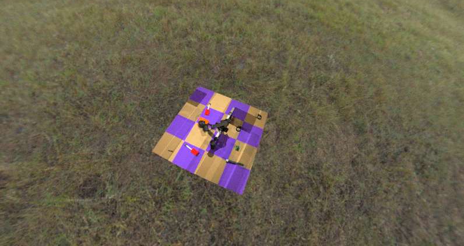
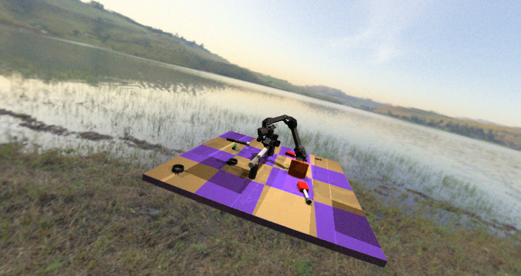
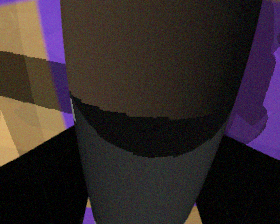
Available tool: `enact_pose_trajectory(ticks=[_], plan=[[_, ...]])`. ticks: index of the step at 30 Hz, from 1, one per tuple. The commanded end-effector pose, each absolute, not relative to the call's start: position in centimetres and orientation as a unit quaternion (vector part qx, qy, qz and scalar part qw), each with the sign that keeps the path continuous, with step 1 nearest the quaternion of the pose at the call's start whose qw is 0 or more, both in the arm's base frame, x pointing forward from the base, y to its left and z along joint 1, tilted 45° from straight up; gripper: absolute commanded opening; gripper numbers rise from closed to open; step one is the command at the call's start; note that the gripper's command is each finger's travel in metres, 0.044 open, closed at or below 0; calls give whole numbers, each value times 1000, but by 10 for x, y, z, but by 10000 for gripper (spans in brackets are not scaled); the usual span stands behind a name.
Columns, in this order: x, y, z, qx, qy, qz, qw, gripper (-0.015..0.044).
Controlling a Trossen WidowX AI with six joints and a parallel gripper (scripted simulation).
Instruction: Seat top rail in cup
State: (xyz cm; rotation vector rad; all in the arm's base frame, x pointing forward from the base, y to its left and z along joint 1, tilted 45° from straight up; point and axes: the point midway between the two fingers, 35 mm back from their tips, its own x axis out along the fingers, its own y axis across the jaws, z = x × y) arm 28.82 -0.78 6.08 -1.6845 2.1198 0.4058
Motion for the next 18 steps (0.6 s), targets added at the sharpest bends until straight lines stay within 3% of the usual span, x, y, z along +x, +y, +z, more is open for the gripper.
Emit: enact_pose_trajectory(ticks=[1,18], plan=[[289,-10,66,-607,756,143,199,0],[288,-19,74,-607,756,143,199,0]])
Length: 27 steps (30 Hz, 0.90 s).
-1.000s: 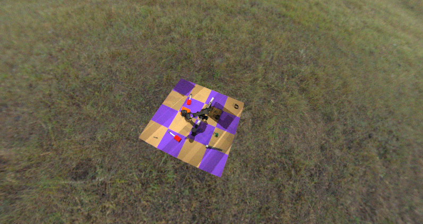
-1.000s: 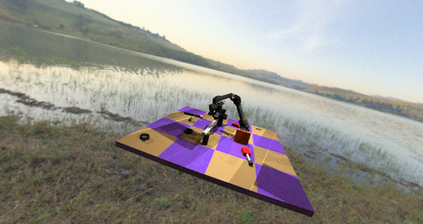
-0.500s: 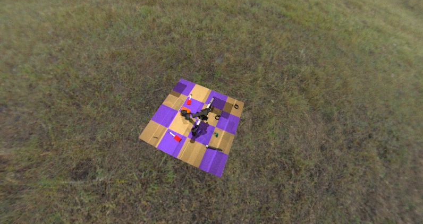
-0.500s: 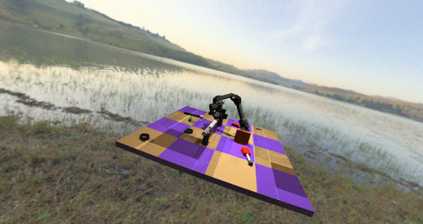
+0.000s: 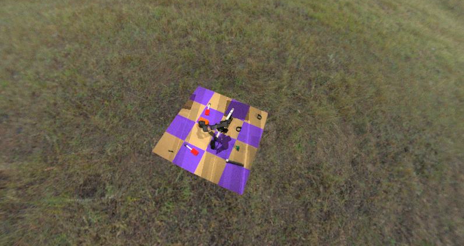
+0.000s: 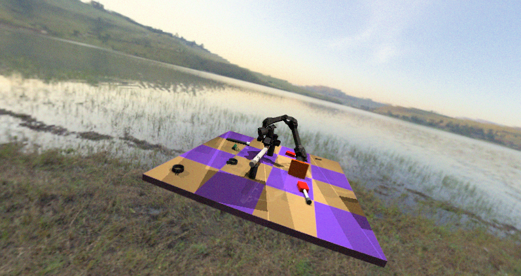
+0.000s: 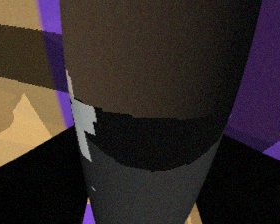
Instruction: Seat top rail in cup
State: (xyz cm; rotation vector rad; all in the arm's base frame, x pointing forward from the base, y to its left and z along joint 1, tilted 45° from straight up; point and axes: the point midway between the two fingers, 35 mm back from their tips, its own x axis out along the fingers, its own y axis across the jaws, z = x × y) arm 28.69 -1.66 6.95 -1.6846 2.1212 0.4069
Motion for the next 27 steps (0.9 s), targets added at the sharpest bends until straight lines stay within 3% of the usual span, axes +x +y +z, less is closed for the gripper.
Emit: enact_pose_trajectory(ticks=[1,15,27], plan=[[288,-19,75,-607,756,143,199,0],[287,-20,72,-603,759,146,200,0],[288,-15,73,-605,756,147,203,315]])
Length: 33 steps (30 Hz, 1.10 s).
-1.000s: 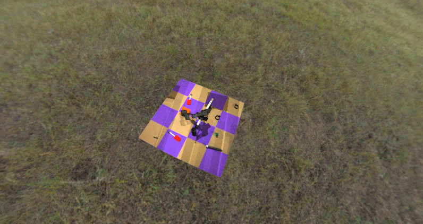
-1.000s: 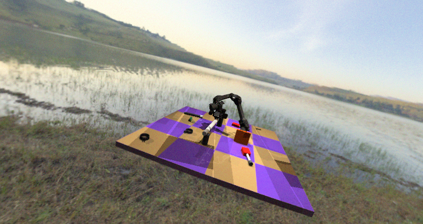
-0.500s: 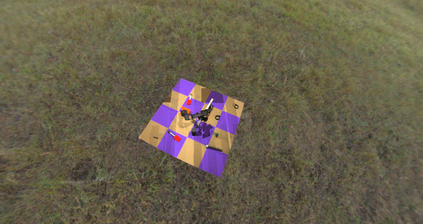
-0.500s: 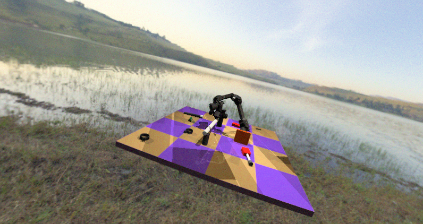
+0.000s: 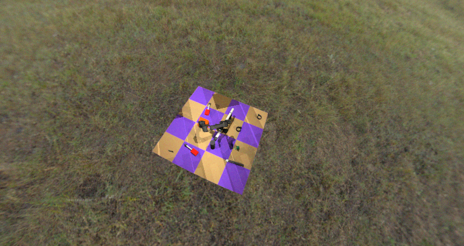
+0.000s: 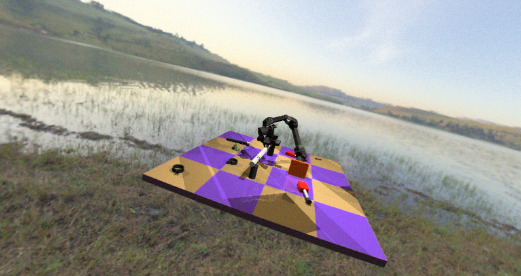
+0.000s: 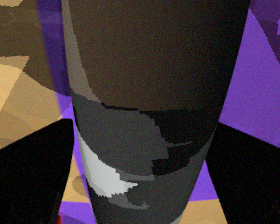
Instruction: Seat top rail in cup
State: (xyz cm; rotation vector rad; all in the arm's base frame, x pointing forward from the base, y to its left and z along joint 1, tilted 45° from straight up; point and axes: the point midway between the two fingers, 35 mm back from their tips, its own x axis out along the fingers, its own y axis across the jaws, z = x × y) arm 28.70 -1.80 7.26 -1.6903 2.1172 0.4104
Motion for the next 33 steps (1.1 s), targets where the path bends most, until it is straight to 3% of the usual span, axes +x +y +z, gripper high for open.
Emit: enact_pose_trajectory(ticks=[1,5,20,33], plan=[[288,-11,73,-607,754,148,205,341],[292,7,73,-616,741,155,216,440],[294,66,94,-656,682,184,266,440],[294,68,95,-658,679,185,268,440]])
